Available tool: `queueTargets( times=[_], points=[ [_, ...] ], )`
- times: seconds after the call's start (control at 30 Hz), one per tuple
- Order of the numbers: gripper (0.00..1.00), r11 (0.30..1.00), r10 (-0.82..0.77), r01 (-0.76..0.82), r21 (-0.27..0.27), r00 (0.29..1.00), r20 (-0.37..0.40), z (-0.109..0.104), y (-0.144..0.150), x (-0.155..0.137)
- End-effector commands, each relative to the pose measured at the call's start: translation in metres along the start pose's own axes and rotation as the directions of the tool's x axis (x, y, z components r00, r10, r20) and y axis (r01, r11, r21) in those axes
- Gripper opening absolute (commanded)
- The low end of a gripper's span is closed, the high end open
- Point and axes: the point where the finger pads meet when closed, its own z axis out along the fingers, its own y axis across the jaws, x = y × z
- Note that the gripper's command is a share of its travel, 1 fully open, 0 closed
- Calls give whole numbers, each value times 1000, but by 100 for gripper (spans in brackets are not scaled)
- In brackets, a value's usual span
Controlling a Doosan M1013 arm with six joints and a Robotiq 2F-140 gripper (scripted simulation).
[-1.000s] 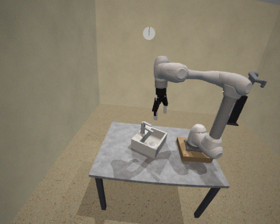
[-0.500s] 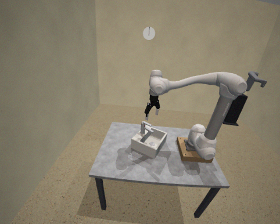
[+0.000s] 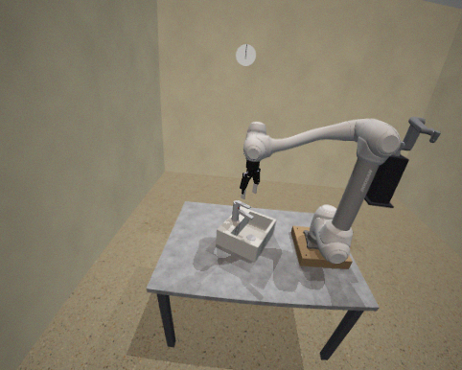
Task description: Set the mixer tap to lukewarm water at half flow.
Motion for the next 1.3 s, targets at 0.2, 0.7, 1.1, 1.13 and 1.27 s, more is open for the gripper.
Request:
queueTargets(
  times=[0.2, 0.7, 1.1, 1.13, 1.27],
  points=[
    [0, 1000, 0, 0, 0, 1000, 0, 0, 0, 0],
    [0, 1000, 0, 0, 0, 1000, 0, 0, 0, 0],
    [0, 1000, 0, 0, 0, 1000, 0, 0, 0, 0],
    [0, 1000, 0, 0, 0, 1000, 0, 0, 0, 0],
    [39, 1000, 0, 0, 0, 1000, 0, 0, 0, 0]
  ],
)
